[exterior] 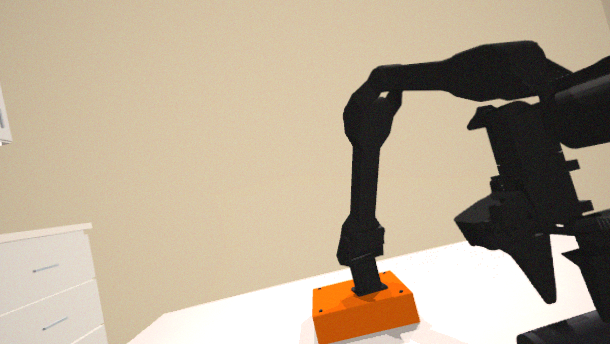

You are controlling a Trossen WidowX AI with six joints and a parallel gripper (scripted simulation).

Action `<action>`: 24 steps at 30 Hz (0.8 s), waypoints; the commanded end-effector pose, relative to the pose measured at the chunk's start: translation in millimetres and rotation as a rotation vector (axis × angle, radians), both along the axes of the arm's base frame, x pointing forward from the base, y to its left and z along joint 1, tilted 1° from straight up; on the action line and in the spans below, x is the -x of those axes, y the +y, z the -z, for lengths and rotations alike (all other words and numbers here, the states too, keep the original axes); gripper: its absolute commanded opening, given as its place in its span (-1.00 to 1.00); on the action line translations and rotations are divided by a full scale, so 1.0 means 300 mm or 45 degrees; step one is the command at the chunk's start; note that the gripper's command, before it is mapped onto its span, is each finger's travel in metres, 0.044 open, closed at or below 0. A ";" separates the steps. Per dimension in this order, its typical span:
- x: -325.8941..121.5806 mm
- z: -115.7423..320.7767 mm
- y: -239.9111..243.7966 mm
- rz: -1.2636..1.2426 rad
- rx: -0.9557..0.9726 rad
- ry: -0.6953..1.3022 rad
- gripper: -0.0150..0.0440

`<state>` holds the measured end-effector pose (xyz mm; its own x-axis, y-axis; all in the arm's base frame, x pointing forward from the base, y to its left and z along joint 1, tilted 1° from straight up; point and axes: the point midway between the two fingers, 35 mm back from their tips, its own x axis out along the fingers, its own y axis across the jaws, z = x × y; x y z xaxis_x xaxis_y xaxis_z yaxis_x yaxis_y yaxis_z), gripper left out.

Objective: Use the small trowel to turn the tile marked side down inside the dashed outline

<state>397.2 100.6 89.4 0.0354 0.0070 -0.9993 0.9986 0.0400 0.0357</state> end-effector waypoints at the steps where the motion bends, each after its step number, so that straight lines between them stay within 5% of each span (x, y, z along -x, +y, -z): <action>1: 0.005 0.033 -0.001 -0.006 0.003 0.012 0.42; 17: 0.006 0.110 -0.001 -0.006 0.003 0.012 0.42; 22: 0.006 0.110 -0.001 -0.006 0.003 0.012 -0.02; 24: 0.006 0.110 -0.001 -0.006 0.003 0.012 -0.05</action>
